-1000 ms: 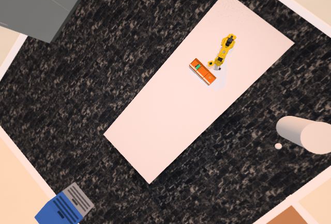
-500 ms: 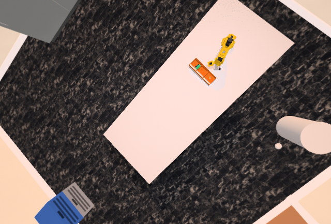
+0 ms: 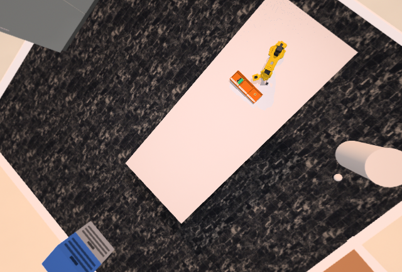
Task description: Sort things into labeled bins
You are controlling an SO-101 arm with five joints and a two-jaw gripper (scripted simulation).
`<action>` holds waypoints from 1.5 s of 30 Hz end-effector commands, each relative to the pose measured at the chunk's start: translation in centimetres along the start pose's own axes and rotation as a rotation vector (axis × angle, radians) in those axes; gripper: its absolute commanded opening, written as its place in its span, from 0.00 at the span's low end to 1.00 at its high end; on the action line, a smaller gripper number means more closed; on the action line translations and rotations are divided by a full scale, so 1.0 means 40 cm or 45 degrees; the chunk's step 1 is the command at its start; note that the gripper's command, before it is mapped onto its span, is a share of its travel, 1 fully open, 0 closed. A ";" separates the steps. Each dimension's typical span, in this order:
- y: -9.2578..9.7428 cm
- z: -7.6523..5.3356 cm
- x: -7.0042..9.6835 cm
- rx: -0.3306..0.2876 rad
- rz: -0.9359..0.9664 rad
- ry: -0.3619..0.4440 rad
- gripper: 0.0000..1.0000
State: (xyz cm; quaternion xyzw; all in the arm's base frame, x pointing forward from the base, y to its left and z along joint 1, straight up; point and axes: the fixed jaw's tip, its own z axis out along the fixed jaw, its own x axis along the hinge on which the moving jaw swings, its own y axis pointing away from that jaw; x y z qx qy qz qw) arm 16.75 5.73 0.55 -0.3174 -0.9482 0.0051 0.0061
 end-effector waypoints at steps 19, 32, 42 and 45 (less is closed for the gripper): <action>0.008 -0.008 -0.006 -0.033 0.011 -0.022 0.00; 0.008 -0.008 -0.006 -0.033 0.011 -0.022 0.00; 0.008 -0.032 -0.008 -0.033 0.011 -0.022 0.00; 0.008 -0.038 -0.008 -0.033 0.011 -0.022 0.00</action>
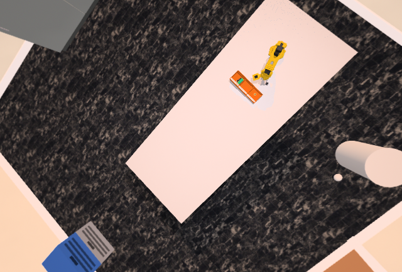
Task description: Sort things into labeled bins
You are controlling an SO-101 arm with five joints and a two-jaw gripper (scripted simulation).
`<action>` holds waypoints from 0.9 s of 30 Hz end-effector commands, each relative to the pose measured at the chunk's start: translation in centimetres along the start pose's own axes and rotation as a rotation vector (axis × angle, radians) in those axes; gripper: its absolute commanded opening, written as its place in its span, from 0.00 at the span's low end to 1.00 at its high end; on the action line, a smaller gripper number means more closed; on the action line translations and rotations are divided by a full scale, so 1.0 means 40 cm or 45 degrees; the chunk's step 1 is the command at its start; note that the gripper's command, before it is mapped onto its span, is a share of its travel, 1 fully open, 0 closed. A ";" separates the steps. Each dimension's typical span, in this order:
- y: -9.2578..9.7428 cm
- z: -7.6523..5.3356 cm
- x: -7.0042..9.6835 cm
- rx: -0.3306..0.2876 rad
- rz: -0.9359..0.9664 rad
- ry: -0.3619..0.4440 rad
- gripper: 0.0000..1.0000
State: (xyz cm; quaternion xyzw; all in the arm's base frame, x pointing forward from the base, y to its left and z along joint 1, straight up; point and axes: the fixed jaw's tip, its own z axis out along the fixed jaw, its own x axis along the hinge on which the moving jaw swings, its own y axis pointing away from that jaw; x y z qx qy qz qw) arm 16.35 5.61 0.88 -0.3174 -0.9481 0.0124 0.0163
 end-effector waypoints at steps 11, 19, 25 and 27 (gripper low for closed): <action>0.006 -0.104 -0.011 -0.059 0.011 -0.040 0.00; 0.002 -0.118 -0.009 -0.059 0.011 -0.041 0.00; 0.003 -0.119 -0.010 -0.060 0.005 -0.041 0.00; 0.006 -0.120 -0.012 -0.061 -0.006 -0.042 0.00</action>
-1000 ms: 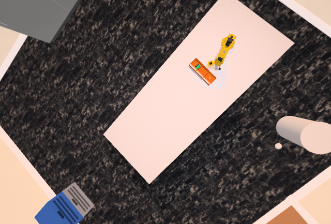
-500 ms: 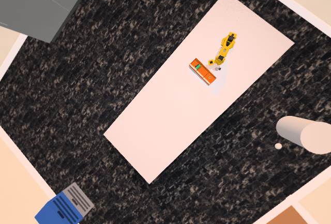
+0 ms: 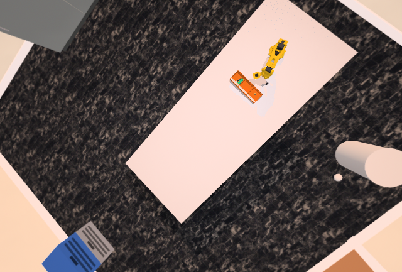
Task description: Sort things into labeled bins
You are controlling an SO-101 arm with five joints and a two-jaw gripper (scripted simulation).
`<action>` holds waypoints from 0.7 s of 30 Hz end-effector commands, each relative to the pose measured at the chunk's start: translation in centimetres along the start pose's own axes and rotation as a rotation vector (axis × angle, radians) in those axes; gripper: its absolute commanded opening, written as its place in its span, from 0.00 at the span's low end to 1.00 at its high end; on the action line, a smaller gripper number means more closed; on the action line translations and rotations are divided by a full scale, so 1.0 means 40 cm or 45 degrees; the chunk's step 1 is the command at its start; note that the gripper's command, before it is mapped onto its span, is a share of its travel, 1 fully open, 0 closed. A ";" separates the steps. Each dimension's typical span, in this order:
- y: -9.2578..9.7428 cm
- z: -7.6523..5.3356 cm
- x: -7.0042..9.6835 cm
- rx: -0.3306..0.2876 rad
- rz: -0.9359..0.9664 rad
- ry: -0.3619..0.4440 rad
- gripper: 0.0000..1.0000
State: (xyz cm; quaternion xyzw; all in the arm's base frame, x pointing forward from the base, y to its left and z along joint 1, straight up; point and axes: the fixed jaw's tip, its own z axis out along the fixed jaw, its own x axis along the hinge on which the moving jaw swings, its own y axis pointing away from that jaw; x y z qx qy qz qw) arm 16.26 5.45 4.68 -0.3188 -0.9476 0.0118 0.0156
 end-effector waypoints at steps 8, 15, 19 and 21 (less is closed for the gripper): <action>0.032 -0.034 -0.025 -0.067 -0.089 -0.050 0.00; 0.062 -0.045 -0.044 -0.078 -0.216 -0.066 0.00; 0.074 -0.049 -0.052 -0.083 -0.269 -0.073 0.00; 0.077 -0.050 -0.054 -0.084 -0.284 -0.075 0.00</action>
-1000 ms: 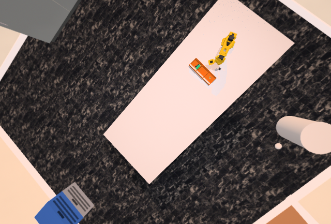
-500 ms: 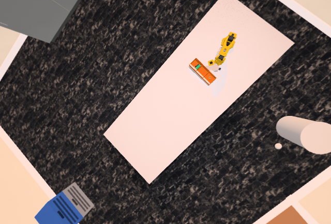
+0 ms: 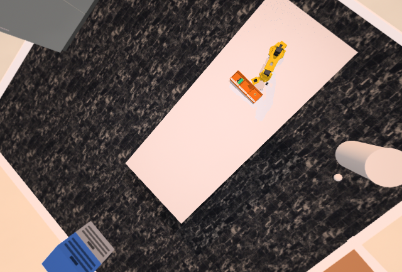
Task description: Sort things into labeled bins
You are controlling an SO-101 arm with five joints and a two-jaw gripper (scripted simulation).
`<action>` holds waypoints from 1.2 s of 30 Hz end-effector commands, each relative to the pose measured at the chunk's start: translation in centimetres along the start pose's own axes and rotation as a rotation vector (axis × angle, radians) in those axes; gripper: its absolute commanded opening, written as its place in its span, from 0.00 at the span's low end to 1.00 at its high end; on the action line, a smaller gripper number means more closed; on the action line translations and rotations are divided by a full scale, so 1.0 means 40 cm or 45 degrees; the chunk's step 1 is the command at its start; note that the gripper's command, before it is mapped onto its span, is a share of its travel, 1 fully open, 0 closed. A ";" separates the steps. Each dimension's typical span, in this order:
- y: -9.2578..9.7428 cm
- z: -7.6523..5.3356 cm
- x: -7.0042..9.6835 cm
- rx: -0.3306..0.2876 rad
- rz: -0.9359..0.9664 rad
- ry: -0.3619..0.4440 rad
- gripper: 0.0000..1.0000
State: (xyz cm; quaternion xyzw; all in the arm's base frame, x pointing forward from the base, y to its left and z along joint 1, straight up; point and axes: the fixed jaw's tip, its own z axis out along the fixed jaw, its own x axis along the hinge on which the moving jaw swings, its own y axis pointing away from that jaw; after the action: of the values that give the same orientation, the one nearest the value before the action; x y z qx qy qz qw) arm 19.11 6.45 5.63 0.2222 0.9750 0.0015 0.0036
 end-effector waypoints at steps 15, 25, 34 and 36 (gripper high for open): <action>0.023 -0.026 -0.026 -0.043 -0.076 -0.048 0.00; 0.050 -0.037 -0.053 -0.062 -0.210 -0.077 0.00; 0.073 -0.045 -0.075 -0.076 -0.332 -0.106 0.00; 0.074 -0.045 -0.076 -0.077 -0.337 -0.107 0.00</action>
State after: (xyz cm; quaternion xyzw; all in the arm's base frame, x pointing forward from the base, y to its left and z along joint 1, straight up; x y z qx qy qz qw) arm 22.48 7.60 6.38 0.0994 0.9945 0.0118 0.0295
